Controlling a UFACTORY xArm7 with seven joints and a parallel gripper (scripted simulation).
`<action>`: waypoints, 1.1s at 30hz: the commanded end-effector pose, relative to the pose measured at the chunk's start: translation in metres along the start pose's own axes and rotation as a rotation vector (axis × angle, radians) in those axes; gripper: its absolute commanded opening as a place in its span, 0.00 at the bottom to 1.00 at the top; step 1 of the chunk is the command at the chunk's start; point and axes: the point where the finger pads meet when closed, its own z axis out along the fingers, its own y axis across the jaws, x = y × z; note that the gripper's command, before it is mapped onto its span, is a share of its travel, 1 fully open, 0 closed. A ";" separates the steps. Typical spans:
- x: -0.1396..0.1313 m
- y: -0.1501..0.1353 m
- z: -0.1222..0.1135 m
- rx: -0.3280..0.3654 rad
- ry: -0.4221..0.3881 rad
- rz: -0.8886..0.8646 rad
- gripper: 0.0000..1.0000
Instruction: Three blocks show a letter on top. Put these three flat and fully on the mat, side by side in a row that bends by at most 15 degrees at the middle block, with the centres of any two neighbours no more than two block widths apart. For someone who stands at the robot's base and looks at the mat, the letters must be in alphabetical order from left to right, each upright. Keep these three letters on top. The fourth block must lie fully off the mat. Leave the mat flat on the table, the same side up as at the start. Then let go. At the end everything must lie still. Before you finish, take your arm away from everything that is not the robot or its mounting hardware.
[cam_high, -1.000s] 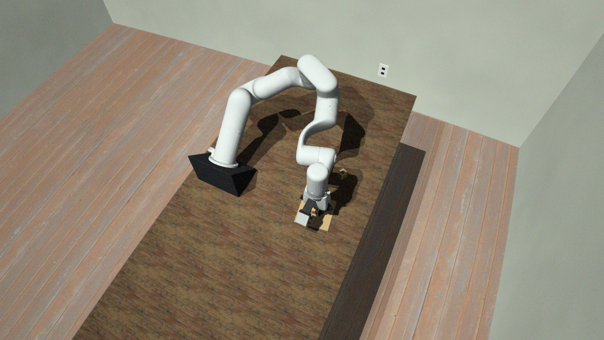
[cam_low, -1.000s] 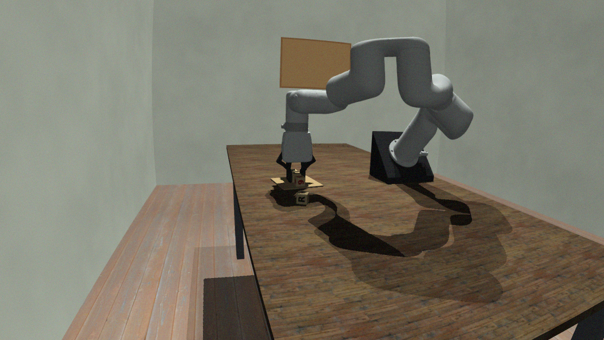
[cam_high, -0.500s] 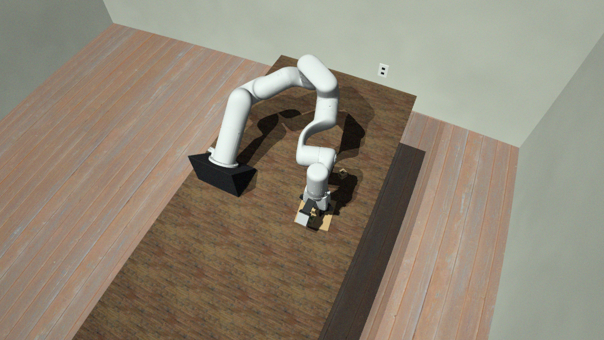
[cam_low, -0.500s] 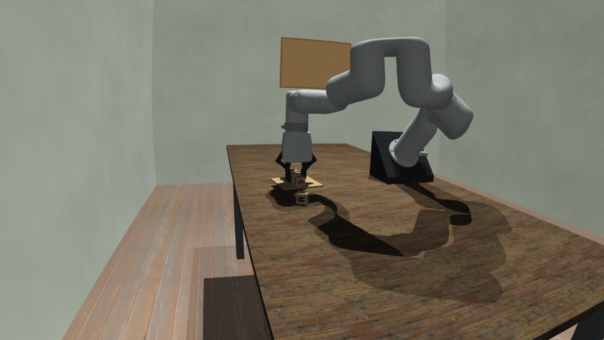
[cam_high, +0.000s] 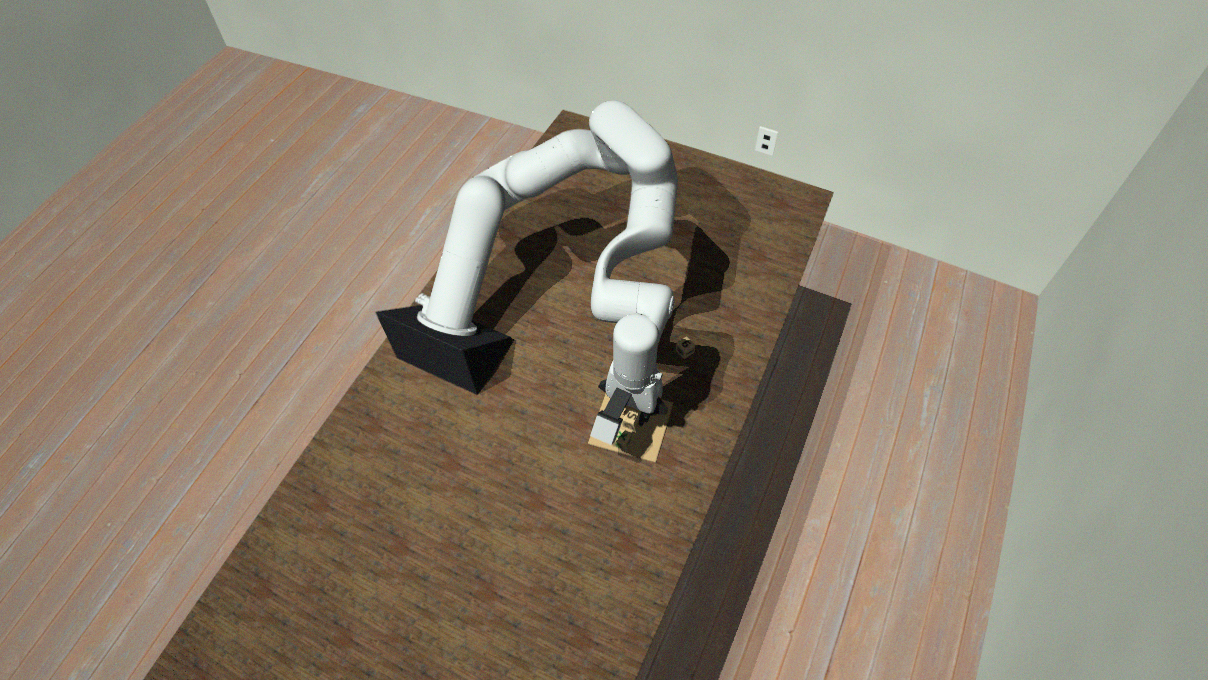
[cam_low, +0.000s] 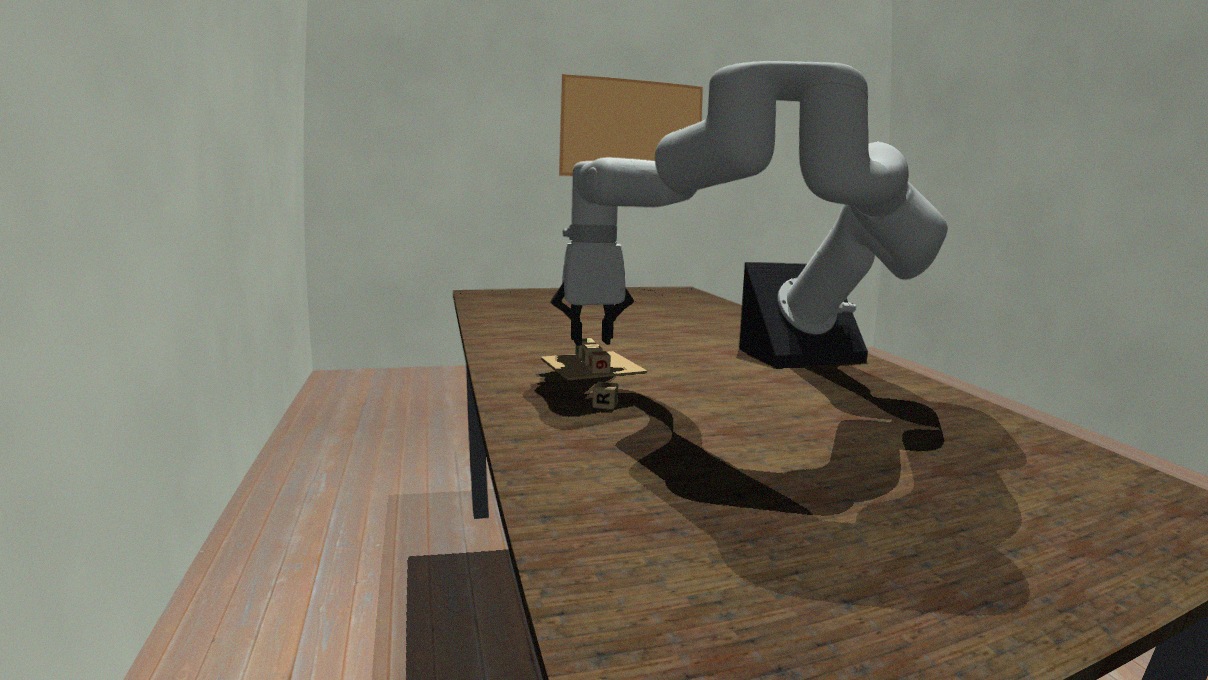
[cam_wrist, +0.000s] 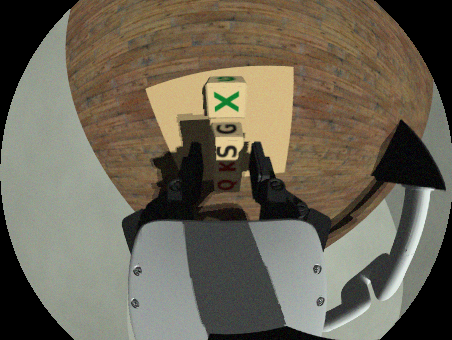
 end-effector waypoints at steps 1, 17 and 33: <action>0.000 -0.001 -0.018 0.004 0.002 0.000 0.47; 0.000 -0.001 -0.059 0.004 0.002 0.000 0.47; 0.000 -0.001 -0.059 0.004 0.002 0.000 1.00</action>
